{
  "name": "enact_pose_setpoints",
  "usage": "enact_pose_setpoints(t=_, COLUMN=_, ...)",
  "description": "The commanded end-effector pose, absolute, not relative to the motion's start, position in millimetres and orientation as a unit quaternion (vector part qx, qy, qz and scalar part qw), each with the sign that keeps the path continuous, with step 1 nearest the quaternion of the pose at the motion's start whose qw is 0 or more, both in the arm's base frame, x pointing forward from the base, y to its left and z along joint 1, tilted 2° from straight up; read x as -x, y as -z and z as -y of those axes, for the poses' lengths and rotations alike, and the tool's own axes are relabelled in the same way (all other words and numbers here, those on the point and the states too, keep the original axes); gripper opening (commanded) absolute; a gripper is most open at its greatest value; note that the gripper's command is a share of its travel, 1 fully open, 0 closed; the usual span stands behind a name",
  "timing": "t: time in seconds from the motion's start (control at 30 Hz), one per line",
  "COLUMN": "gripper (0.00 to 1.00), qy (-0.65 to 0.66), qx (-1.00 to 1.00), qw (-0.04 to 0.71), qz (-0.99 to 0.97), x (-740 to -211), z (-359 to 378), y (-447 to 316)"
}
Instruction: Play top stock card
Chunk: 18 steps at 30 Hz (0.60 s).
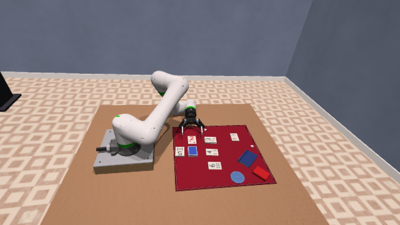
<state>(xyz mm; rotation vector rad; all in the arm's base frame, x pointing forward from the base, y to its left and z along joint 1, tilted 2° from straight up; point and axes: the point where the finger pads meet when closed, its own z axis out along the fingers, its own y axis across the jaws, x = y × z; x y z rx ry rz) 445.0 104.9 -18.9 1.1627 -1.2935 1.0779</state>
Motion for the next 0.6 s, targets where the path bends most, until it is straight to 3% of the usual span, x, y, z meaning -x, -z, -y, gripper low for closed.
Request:
enact_pose_setpoints(t=0.0, gripper=1.0, qy=-0.451, qx=-0.485, qw=0.525, qz=0.535, x=-443.0, z=-103.4, y=22.4)
enact_pose_setpoints(t=0.57, gripper=1.0, qy=-0.451, qx=-0.485, qw=0.525, qz=0.535, x=-444.1, z=-103.6, y=-16.6)
